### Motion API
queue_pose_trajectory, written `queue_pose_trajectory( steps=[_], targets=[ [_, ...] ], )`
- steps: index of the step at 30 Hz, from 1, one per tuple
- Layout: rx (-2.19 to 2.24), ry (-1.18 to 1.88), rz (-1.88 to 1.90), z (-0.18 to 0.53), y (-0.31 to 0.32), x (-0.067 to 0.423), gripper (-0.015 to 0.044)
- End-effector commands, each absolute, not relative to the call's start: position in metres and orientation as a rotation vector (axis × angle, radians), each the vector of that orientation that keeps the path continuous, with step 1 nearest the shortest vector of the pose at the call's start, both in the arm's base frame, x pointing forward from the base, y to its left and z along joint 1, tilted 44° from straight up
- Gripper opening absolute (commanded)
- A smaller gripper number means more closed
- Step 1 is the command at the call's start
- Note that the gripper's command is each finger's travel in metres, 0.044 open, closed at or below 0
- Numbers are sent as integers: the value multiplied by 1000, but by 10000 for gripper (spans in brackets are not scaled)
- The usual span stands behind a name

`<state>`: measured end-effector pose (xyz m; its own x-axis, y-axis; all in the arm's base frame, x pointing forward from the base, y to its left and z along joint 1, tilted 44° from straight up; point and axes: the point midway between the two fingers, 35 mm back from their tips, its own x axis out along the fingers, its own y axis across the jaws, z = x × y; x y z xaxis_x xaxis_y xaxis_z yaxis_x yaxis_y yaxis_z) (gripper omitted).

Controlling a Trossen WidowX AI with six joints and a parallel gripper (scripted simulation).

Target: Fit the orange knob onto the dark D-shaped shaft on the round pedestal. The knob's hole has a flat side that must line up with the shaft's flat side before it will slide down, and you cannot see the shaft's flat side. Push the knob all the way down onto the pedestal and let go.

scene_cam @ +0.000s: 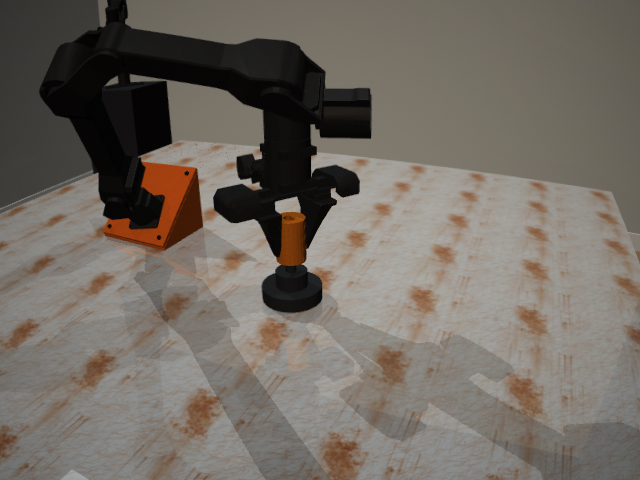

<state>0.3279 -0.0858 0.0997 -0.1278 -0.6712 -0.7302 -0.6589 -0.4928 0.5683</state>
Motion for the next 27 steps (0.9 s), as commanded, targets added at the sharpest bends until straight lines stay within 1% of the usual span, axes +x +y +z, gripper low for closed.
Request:
queue_pose_trajectory(
  steps=[1, 15, 19, 27],
  targets=[
    [2069, -1576, -1740, 100, -86, 329, 0],
    [2088, -1628, -1722, 106, -83, 330, 0],
    [2066, -1569, -1743, 105, -83, 332, 0],
    [2065, -1566, -1744, 101, -86, 331, 0]
  ],
)
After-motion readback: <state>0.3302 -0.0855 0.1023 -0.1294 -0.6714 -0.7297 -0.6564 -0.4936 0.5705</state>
